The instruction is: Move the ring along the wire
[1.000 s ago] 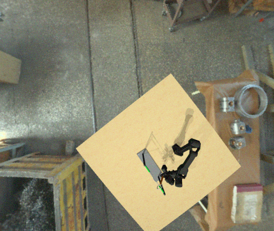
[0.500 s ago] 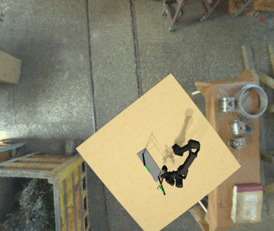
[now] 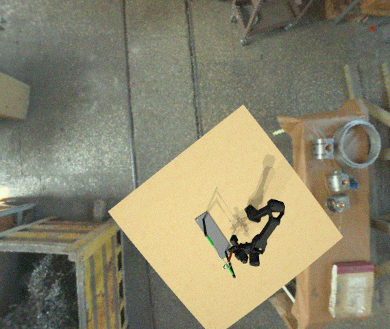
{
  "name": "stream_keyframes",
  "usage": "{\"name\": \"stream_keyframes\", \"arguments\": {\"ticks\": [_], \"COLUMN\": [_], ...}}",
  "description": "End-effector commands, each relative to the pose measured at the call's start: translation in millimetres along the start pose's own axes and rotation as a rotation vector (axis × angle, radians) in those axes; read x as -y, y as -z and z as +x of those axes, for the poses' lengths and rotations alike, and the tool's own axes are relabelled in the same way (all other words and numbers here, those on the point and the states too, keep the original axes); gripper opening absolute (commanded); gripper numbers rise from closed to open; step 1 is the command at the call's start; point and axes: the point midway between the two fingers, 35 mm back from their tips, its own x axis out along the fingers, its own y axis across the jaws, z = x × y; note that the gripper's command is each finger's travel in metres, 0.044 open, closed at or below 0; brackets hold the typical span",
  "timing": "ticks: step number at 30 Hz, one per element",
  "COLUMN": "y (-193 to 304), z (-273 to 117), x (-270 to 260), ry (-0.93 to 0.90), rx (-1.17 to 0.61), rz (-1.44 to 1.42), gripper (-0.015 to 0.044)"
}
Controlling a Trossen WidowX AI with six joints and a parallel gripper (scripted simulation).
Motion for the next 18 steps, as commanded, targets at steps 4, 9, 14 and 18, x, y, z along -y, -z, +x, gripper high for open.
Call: {"name": "stream_keyframes", "arguments": {"ticks": [4, 9, 14, 18], "y": [1.0, 1.0, 0.1, 0.1], "z": [0.4, 0.4, 0.1, 0.1], "x": [0.4, 0.4, 0.0, 0.0], "ry": [0.003, 0.003, 0.0, 0.0], "rx": [-0.001, -0.001, 0.0, 0.0], "rz": [0.002, 0.002, 0.0, 0.0], "gripper": [-0.015, -0.015, -0.0019, 0.0086]}}
